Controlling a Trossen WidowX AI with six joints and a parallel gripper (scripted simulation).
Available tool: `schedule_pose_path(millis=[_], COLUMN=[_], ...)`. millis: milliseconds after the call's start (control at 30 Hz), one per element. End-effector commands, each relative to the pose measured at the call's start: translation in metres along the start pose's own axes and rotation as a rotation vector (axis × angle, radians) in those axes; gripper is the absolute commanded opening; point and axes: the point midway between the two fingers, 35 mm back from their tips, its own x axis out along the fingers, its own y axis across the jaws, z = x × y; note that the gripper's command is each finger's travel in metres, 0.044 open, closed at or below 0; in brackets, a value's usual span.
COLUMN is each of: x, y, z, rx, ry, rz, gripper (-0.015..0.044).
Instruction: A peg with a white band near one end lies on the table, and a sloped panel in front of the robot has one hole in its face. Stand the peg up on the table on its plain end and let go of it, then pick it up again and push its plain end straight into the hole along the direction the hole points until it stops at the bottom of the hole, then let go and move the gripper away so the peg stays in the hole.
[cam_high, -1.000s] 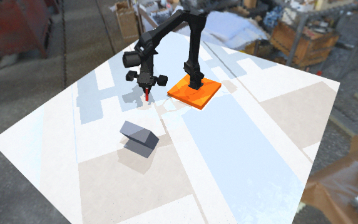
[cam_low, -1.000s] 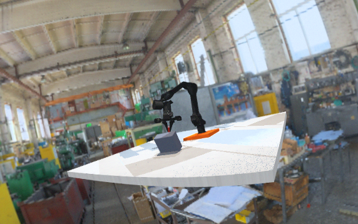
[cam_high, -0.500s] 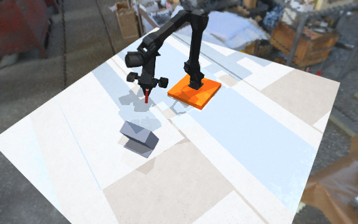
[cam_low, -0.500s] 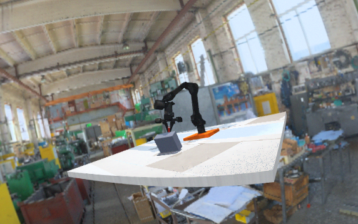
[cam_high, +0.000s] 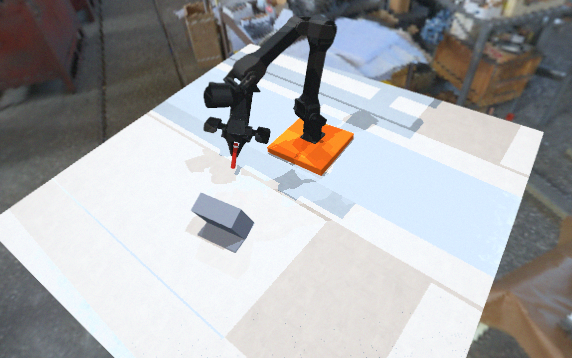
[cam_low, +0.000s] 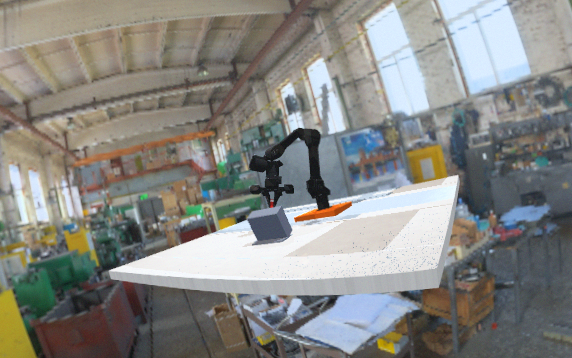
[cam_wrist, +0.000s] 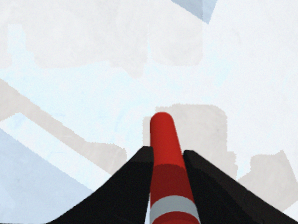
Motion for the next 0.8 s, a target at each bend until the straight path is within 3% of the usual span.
schedule_pose_path(millis=[0, 767], x=[0.002, 0.008], y=[0.003, 0.010], z=[0.002, 0.012], rx=[-0.014, -0.059], ry=[-0.021, -0.134], rz=[-0.007, -0.068], gripper=[0.0000, 0.0000])
